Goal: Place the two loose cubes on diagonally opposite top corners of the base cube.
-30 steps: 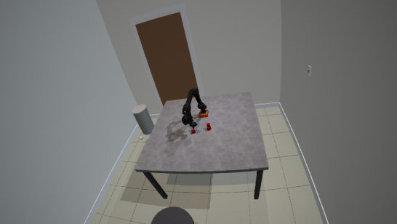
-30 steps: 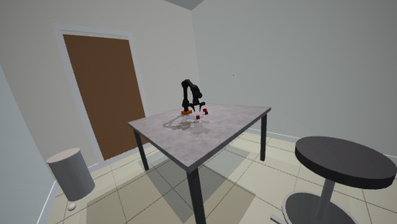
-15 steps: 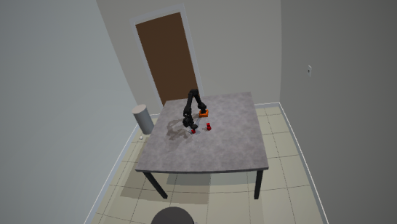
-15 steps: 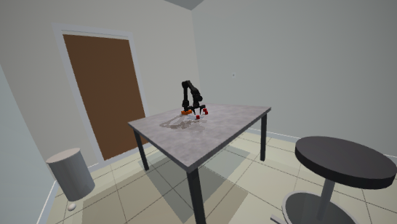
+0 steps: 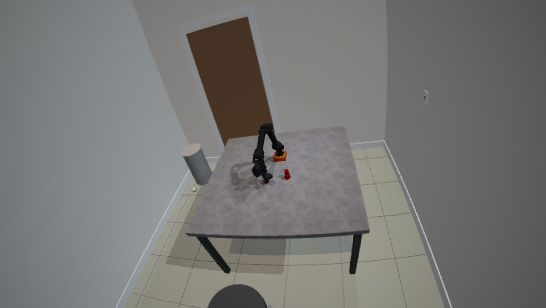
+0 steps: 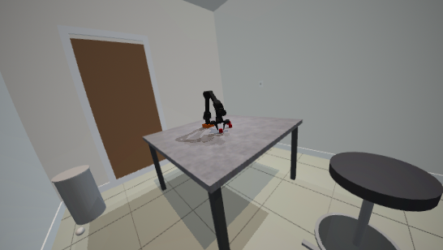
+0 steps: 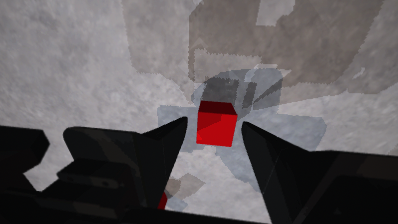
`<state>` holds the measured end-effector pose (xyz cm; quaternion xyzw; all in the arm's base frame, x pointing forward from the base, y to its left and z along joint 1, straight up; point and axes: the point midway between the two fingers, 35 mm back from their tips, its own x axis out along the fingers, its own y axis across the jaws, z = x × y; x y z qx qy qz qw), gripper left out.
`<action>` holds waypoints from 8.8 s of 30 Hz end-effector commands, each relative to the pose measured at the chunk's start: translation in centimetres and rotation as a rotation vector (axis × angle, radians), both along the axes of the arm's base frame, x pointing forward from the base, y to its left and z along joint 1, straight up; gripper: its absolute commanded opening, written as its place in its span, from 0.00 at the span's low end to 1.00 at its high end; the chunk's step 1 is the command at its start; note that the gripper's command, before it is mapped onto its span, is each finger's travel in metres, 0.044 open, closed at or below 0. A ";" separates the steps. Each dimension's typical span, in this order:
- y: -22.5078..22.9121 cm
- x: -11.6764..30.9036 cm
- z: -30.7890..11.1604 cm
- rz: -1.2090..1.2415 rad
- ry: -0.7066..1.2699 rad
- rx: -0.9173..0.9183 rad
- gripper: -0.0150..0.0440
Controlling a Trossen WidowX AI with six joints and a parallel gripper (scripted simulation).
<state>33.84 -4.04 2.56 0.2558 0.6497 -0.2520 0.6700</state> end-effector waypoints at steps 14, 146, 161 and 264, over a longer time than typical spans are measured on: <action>0.0 0.0 0.3 -0.006 0.002 0.000 0.43; 17.4 -4.5 5.9 1.033 0.002 -0.014 0.43; 17.4 -4.3 3.1 1.028 0.002 -0.012 0.43; 27.6 -12.9 10.4 1.026 0.014 0.006 0.93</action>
